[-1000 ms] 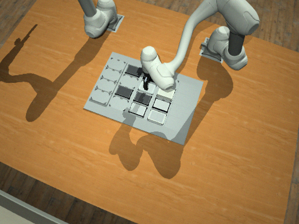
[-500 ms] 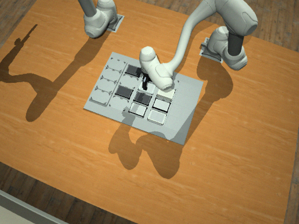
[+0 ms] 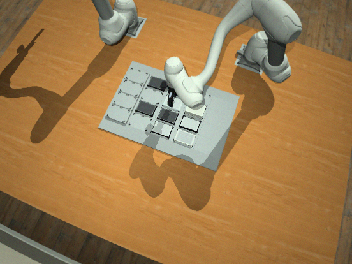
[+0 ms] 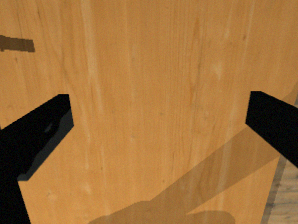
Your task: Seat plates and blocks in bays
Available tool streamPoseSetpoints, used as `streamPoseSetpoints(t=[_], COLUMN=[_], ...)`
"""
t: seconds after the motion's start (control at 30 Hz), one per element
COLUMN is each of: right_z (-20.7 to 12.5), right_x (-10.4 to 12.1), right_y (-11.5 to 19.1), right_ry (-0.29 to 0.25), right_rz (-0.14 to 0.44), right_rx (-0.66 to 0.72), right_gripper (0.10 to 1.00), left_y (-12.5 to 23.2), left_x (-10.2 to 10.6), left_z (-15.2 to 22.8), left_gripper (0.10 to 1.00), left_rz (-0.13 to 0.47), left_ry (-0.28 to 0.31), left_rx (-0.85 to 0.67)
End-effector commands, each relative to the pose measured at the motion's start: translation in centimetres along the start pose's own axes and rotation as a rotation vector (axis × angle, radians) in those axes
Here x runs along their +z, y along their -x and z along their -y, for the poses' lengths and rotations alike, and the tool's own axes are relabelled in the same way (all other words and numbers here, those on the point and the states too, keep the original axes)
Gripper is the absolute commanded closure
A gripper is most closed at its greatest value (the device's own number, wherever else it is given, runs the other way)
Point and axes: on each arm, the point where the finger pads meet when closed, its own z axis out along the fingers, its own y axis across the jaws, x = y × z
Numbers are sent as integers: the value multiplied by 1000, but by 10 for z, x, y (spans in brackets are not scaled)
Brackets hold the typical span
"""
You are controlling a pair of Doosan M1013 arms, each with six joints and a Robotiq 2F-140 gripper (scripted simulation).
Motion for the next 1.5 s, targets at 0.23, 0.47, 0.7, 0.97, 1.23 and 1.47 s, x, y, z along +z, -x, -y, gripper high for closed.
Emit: streamPoseSetpoints(t=[0.23, 0.47, 0.7, 0.97, 1.23, 1.47], right_z=[0, 0, 0, 0, 0, 0], right_x=[-1, -1, -1, -1, -1, -1], right_y=[0, 0, 0, 0, 0, 0], right_ry=[0, 0, 0, 0, 0, 0], right_rz=[-1, -1, -1, -1, -1, -1], right_rx=[0, 0, 0, 0, 0, 0], right_gripper=[98, 98, 98, 98, 98, 98], left_y=[0, 0, 0, 0, 0, 0], left_x=[10, 20, 24, 24, 24, 31], left_z=[1, 1, 1, 1, 1, 1], left_gripper=[400, 400, 400, 400, 400, 400], left_rz=[-1, -1, -1, -1, -1, -1], left_ry=[-2, -2, -2, -2, -2, -2], left_rx=[0, 0, 0, 0, 0, 0])
